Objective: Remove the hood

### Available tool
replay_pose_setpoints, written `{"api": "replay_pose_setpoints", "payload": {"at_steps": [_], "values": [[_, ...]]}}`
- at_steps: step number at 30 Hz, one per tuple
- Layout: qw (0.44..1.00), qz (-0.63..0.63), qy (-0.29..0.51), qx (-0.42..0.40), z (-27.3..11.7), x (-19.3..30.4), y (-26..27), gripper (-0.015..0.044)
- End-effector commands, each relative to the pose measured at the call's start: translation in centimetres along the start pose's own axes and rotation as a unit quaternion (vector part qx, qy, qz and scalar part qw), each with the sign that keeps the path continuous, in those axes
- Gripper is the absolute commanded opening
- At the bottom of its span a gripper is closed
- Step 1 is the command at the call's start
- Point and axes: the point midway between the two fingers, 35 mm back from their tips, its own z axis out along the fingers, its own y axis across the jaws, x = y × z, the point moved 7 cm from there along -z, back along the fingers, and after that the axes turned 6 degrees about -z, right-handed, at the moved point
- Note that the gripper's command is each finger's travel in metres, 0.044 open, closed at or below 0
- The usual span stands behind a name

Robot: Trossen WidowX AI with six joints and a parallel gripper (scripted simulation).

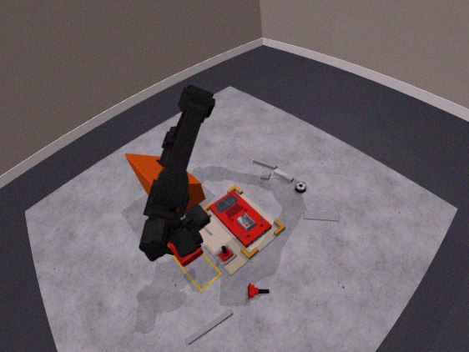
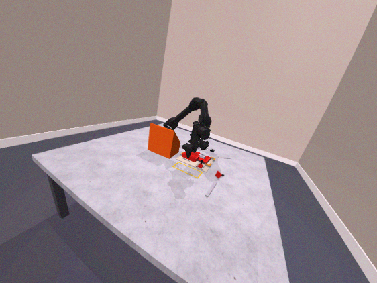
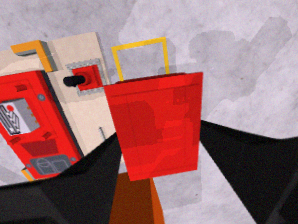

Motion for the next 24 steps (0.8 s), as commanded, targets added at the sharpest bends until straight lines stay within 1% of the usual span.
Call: {"api": "replay_pose_setpoints", "payload": {"at_steps": [1, 24], "values": [[1.000, -0.001, 0.000, 0.001, 0.3, 0.0, -0.1, 0.0000], [1.000, -0.001, 0.000, 0.001, 2.0, -0.1, -0.1, 0.0000]]}}
